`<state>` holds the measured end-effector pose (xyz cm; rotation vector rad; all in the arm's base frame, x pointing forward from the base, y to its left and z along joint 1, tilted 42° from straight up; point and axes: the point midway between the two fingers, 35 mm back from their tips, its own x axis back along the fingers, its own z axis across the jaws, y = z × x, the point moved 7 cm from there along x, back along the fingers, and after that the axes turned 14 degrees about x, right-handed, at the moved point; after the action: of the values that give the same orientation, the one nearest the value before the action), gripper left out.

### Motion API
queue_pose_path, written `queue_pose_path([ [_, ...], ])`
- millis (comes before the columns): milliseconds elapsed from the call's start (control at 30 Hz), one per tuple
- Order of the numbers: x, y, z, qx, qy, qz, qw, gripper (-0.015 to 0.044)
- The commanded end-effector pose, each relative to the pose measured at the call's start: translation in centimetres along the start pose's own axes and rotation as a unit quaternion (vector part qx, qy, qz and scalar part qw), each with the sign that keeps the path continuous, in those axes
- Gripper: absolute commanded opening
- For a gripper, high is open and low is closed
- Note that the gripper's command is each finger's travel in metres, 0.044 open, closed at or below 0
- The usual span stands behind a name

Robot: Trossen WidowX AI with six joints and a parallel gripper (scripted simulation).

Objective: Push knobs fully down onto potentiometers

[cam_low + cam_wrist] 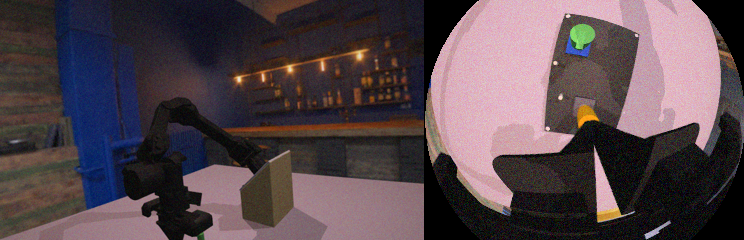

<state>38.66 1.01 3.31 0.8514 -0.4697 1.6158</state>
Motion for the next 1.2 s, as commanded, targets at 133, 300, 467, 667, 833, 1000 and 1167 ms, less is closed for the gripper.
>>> queue_pose_path([
  [133, -2.10, -0.17, 0.42, -0.014, 0.000, -0.009, 1.000, 0.0000],
  [300, -2.12, -0.17, 0.42, -0.014, 0.000, -0.009, 1.000, 0.0000],
  [467, -2.12, -0.17, 0.42, -0.014, 0.000, -0.009, 1.000, 0.0000],
  [667, -2.20, -0.17, 0.42, -0.014, 0.000, -0.009, 1.000, 0.0000],
  [833, -2.20, -0.17, 0.42, -0.014, 0.000, -0.009, 1.000, 0.0000],
  [1000, -2.20, -0.17, 0.42, -0.014, 0.000, -0.009, 1.000, 0.0000],
  [1167, -2.27, -0.16, 0.42, -0.014, 0.000, -0.009, 1.000, 0.0000],
])
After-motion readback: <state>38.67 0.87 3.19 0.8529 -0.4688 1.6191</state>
